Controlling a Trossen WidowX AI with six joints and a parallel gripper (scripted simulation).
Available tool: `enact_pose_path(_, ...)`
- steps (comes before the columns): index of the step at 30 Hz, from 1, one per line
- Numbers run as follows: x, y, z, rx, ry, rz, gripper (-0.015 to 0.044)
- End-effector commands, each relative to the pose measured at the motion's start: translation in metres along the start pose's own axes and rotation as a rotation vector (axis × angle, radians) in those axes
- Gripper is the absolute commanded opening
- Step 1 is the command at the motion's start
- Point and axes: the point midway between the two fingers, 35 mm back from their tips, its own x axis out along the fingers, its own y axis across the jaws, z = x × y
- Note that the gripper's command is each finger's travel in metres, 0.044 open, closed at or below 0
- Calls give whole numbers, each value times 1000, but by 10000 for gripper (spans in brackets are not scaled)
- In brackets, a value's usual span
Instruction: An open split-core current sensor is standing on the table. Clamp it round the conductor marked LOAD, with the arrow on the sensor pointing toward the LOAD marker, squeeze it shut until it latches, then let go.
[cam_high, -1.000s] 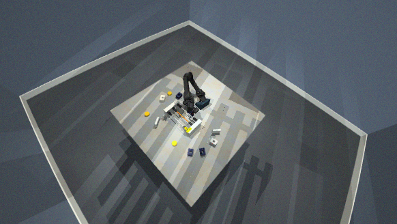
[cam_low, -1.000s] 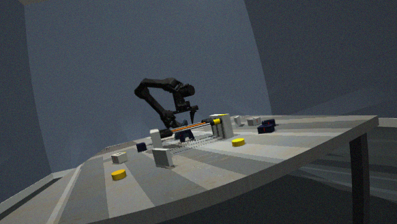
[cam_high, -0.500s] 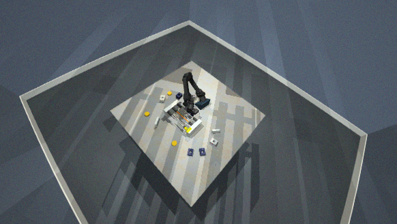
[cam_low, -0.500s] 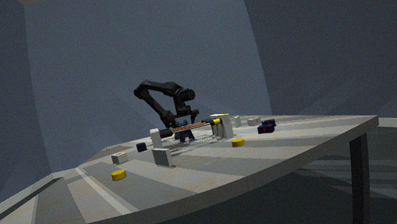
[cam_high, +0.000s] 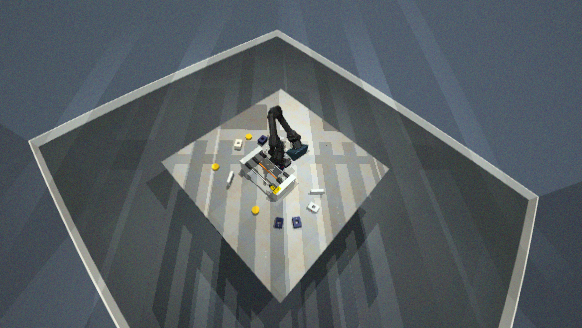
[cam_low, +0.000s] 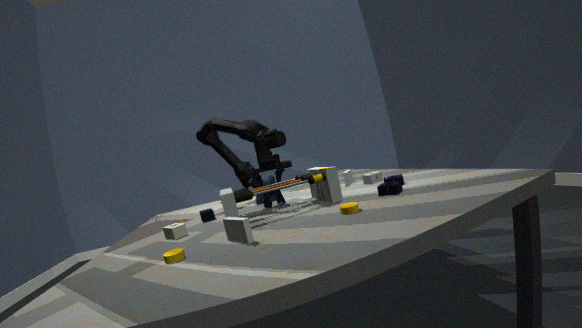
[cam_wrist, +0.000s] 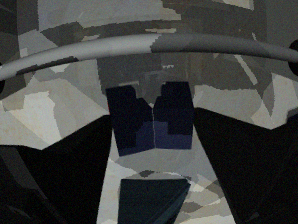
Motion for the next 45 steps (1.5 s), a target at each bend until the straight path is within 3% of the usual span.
enact_pose_path(1,0,0,0,1,1,0,216)
enact_pose_path(3,0,0,0,1,1,0,202)
enact_pose_path(11,-26,2,4,-2,0,3,0)
enact_pose_path(27,-102,1,-1,-8,1,-1,0)
enact_pose_path(45,-105,6,40,-417,-74,5,0)
